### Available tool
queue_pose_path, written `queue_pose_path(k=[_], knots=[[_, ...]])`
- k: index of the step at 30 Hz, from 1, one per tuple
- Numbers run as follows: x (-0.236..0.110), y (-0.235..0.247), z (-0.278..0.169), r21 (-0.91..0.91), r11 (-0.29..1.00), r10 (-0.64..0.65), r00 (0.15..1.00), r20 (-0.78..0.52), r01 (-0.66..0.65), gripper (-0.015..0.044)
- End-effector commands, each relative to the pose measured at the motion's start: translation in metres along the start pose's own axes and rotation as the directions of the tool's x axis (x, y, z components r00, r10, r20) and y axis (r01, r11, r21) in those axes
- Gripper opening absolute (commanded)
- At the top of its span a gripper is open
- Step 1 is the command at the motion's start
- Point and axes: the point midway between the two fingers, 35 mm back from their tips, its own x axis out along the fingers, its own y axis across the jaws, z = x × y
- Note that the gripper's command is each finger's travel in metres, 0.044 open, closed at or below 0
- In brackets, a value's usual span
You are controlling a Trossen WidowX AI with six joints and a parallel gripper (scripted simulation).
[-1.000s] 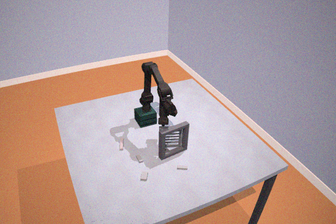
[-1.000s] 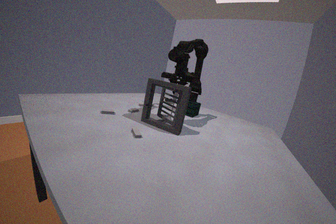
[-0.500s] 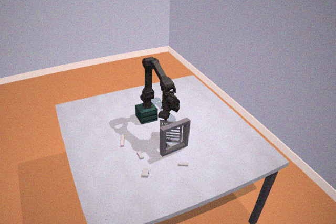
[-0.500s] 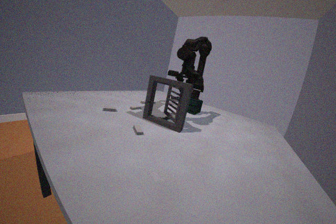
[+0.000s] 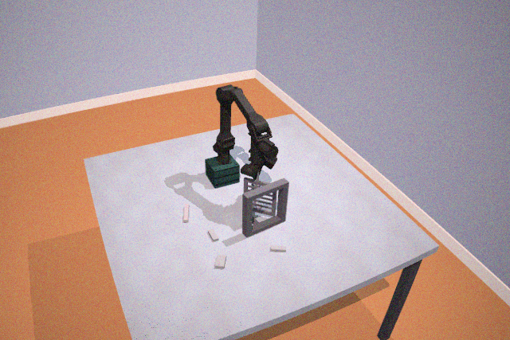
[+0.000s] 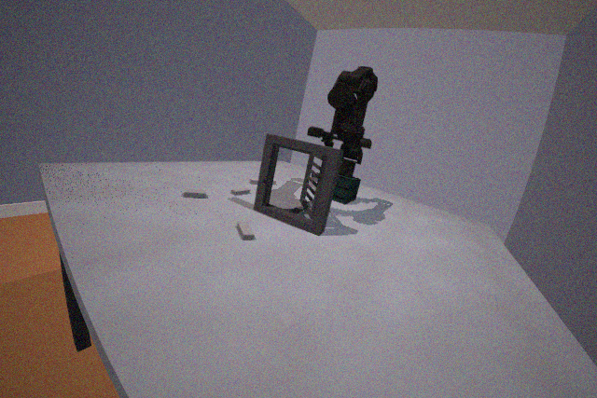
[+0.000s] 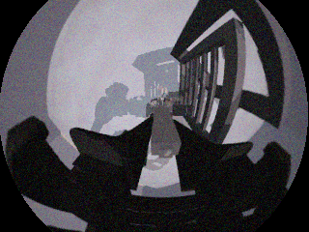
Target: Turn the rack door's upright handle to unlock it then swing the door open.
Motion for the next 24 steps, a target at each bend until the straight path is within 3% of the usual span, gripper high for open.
queue_pose_path(k=[1, 24], knots=[[0.000, 0.005, 0.002, 0.078, 0.997, -0.003, 1.000, 0.006, 0.002, 0.0010], [0.000, 0.041, 0.023, 0.398, 0.917, 0.001, 1.000, 0.008, -0.004, 0.0010]])
